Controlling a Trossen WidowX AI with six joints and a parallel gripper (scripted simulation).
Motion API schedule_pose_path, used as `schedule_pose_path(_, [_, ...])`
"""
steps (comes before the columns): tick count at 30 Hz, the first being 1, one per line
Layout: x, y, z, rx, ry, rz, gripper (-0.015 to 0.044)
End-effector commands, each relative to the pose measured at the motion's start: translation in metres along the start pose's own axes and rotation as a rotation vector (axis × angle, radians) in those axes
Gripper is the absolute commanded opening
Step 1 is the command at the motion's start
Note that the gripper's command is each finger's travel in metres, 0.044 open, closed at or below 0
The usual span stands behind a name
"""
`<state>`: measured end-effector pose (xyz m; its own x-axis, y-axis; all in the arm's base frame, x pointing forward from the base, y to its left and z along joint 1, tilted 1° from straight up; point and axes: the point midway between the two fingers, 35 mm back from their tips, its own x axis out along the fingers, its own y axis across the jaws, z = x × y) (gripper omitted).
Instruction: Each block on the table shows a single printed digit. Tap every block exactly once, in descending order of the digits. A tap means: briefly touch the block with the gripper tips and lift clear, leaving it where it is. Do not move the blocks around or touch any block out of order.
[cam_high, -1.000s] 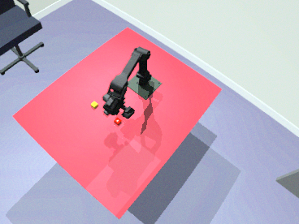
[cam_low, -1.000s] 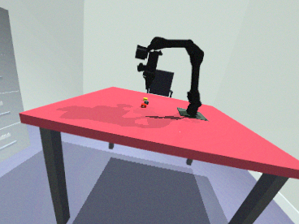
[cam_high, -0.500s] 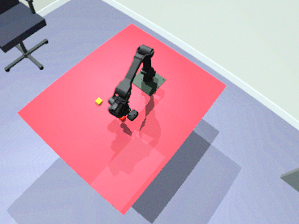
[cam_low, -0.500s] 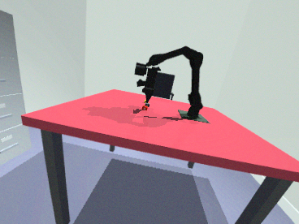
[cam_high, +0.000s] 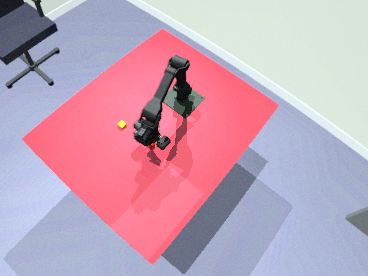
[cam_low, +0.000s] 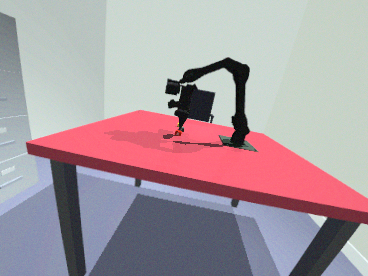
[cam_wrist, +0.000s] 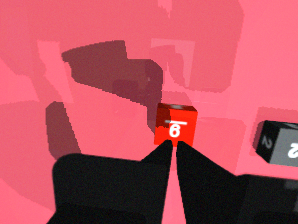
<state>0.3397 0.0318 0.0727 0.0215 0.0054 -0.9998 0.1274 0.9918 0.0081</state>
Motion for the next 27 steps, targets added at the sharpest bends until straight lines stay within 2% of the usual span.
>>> schedule_pose_path(1, [0.009, 0.0, -0.002, 0.002, 0.006, -0.001, 0.002])
schedule_pose_path(17, [0.023, 0.0, -0.002, 0.002, 0.006, -0.001, 0.002])
schedule_pose_path(21, [-0.004, 0.0, -0.002, 0.002, 0.006, -0.001, 0.002])
schedule_pose_path(27, [-0.009, 0.0, -0.002, 0.002, 0.006, -0.001, 0.002])
